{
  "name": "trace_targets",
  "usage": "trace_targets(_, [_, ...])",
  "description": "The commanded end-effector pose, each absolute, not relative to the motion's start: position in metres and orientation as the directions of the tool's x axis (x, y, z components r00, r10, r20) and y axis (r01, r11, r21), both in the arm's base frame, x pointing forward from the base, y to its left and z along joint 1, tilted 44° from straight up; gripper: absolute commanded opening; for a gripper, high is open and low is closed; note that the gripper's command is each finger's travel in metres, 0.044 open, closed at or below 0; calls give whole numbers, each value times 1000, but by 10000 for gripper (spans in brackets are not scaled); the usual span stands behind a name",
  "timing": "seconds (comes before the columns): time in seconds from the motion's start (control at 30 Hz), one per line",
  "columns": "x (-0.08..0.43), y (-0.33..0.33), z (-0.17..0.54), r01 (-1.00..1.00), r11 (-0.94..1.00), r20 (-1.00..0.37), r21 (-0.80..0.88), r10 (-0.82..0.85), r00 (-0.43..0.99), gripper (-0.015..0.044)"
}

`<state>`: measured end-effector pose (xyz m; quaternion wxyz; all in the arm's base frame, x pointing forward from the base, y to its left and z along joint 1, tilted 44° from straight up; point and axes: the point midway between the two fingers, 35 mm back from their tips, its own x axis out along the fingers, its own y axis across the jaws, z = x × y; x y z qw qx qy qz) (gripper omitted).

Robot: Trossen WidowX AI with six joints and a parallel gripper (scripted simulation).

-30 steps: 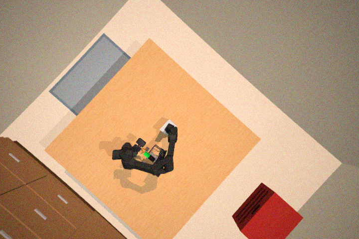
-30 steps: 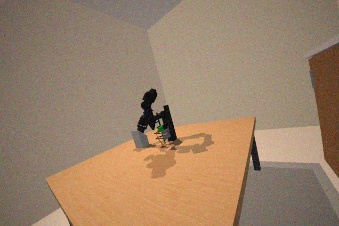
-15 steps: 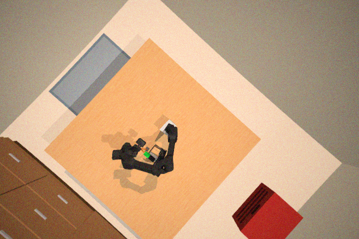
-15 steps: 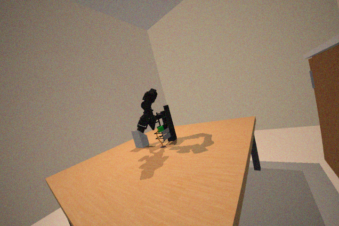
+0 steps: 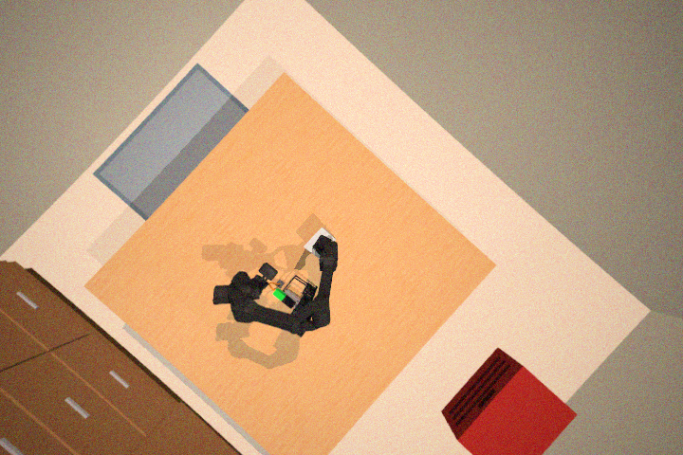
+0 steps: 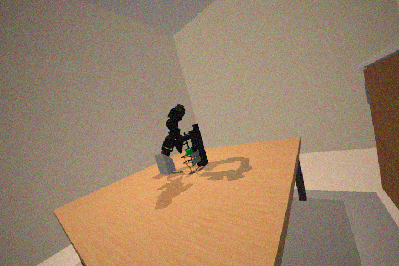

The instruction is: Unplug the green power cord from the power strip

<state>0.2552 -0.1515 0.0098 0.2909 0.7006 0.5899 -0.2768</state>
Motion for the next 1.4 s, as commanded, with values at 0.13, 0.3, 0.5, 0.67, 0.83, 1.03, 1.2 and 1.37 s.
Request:
trace_targets(0.13, [255,-151,10,988,-135,-731,81,665,151,131])
trace_targets(0.3, [255,-151,10,988,-135,-731,81,665,151,160])
trace_targets(0.5, [255,-153,11,988,-134,-732,81,665,150,160])
trace_targets(0.67, [254,-158,17,988,-131,-734,82,662,149,160])
trace_targets(0.83, [254,-157,17,988,-131,-734,82,662,149,160])
trace_targets(1.03, [255,-152,23,988,-132,-734,81,662,149,160])
trace_targets(1.2, [256,-146,29,988,-132,-734,81,662,149,160])
trace_targets(1.37, [257,-140,35,988,-132,-734,81,662,149,160])
